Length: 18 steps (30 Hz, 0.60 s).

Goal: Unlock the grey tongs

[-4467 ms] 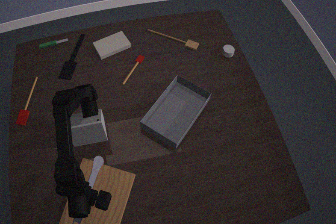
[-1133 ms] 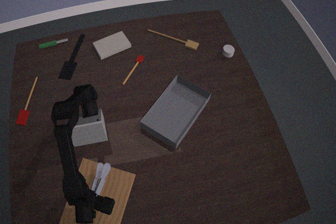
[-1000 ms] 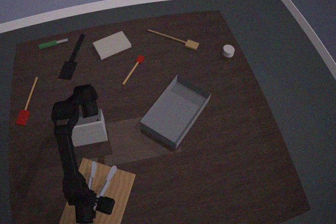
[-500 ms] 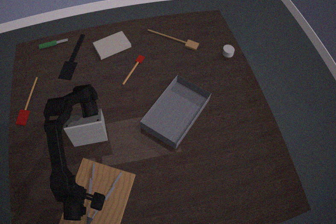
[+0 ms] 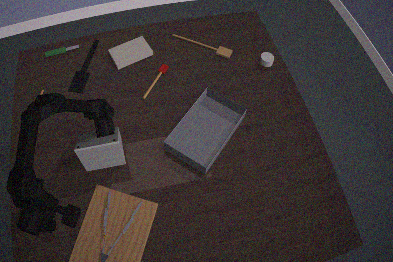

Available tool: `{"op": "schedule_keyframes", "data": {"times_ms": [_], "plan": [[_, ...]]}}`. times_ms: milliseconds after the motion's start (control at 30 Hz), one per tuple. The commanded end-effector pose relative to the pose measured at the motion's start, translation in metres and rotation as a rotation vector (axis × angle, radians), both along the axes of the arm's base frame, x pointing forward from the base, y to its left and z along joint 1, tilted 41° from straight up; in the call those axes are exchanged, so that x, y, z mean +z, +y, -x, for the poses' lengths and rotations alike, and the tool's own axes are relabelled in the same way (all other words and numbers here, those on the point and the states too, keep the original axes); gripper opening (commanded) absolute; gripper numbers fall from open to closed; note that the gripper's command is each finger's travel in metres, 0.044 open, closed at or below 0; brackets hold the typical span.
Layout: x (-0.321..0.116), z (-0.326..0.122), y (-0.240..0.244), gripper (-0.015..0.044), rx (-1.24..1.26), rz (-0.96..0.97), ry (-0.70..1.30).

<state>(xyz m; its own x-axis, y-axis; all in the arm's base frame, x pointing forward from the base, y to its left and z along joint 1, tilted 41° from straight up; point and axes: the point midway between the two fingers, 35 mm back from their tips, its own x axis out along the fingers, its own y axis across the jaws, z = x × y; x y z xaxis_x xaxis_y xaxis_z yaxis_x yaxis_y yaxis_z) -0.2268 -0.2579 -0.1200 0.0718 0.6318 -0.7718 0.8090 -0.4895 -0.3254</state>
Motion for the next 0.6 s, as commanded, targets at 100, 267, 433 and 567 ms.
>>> {"op": "schedule_keyframes", "data": {"times_ms": [100, 267, 433, 567], "plan": [[0.028, 0.003, -0.02, 0.044, -0.002, 0.007, 0.004], [0.041, 0.004, -0.028, 0.044, -0.009, 0.009, 0.006], [0.041, 0.004, -0.028, 0.044, -0.009, 0.009, 0.006], [0.041, 0.004, -0.028, 0.044, -0.009, 0.009, 0.006]]}}
